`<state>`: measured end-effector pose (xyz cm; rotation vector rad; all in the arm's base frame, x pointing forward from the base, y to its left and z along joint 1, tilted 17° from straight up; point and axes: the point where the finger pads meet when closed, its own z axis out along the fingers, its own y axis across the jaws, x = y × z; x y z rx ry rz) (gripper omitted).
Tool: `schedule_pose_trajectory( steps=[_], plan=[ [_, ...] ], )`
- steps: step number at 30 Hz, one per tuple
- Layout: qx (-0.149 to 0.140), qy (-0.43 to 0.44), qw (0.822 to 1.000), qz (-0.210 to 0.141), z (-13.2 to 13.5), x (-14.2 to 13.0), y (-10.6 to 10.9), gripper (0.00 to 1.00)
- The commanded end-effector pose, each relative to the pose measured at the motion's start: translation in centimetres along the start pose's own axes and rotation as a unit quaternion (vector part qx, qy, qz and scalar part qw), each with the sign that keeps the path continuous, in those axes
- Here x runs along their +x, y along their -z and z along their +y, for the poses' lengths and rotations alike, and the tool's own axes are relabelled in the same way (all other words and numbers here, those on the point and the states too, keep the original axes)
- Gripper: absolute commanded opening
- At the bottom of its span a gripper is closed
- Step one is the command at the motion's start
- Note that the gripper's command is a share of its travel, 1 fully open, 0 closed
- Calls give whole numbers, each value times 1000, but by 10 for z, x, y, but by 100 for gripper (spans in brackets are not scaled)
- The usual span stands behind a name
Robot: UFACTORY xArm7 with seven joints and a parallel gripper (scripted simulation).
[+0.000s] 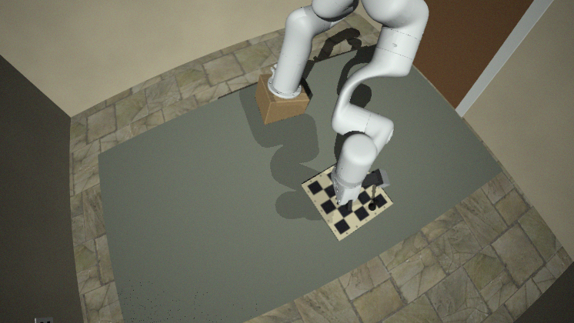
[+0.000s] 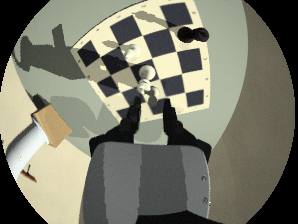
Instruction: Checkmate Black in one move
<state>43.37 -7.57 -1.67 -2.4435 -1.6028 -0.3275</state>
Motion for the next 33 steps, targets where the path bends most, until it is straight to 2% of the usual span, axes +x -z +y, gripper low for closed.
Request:
schedule_pose_trajectory(
  steps=[1, 16, 33],
  plan=[
    [-2, 0, 1000, 0, 2, 0, 1, 37],
    [-2, 0, 1000, 0, 2, 0, 0, 37],
    [-2, 0, 1000, 0, 2, 0, -24, 37]
  ],
)
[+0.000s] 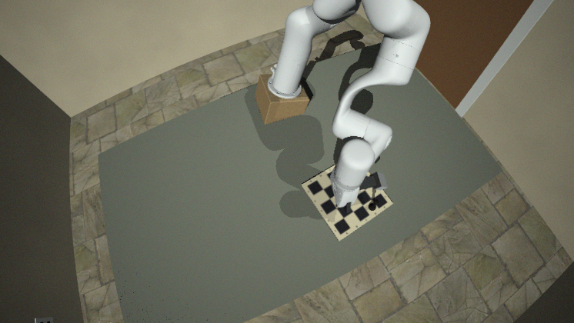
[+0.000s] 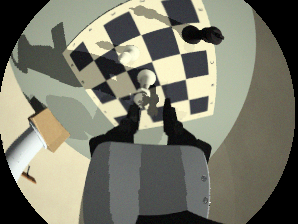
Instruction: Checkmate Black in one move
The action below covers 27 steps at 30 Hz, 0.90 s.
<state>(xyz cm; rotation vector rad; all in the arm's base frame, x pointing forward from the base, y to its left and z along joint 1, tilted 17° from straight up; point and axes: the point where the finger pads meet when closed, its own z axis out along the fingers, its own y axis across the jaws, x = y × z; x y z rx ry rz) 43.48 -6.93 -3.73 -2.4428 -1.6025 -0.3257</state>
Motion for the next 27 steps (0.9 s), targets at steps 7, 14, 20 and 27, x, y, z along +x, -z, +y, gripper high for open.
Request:
schedule_pose_trajectory(
  steps=[7, 14, 20, 27],
  plan=[
    [-3, 0, 1000, 0, 2, 0, -8, 37],
    [-3, 0, 1000, 0, 2, 0, -8, 37],
    [-3, 0, 1000, 0, 2, 0, -8, 37],
    [-3, 0, 1000, 0, 2, 0, -8, 37]
  ],
)
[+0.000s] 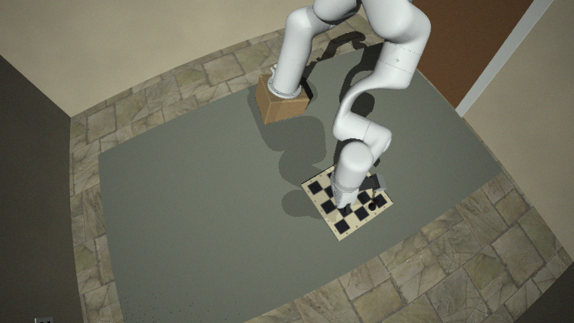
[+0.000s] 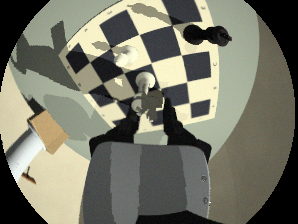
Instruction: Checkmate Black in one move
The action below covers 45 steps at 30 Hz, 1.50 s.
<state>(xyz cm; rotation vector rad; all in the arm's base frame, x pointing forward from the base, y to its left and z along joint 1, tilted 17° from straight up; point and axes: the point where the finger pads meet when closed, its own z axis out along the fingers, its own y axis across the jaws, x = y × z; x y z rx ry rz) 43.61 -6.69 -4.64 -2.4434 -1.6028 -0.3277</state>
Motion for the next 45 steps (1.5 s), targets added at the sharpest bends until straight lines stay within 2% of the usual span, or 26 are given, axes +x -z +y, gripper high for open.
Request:
schedule_pose_trajectory(
  steps=[1, 16, 17, 45],
  plan=[
    [-2, 0, 1000, 0, 2, 0, 1, 37],
    [-2, 0, 1000, 0, 2, 0, 1, 37],
    [-2, 0, 1000, 0, 2, 0, 1, 0],
    [-2, 0, 1000, 0, 2, 0, 1, 0]
  ],
)
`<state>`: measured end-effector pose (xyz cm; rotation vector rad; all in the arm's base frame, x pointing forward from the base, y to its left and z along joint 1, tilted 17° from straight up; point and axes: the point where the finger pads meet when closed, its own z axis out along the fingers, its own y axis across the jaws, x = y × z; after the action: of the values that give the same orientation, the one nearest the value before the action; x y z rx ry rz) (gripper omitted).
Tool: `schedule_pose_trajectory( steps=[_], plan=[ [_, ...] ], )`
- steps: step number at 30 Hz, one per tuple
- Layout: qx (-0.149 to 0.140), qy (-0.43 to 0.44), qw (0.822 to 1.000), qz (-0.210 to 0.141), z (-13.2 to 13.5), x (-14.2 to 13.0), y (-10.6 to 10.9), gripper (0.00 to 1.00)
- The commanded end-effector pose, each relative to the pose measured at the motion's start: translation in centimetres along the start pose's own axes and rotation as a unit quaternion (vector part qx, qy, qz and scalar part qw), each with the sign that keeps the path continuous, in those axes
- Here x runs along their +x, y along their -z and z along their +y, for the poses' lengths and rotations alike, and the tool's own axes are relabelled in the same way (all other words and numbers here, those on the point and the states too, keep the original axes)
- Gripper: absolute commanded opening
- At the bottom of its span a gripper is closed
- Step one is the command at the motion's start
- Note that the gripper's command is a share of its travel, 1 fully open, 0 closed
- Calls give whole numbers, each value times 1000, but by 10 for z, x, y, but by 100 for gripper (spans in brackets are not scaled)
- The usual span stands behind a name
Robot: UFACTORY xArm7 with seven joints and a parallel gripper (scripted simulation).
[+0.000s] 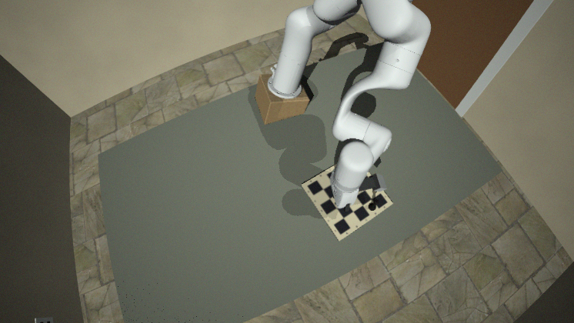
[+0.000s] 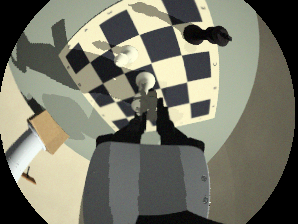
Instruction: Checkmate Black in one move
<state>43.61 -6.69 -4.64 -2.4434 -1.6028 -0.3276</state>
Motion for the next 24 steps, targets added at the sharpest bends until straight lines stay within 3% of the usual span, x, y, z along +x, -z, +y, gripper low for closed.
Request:
schedule_pose_trajectory(
  steps=[1, 12, 24],
  plan=[
    [-2, 0, 1000, 0, 2, 0, 1, 0],
    [-2, 0, 1000, 0, 2, 0, 8, 0],
    [-2, 0, 1000, 0, 1, 0, 87, 0]
  ],
)
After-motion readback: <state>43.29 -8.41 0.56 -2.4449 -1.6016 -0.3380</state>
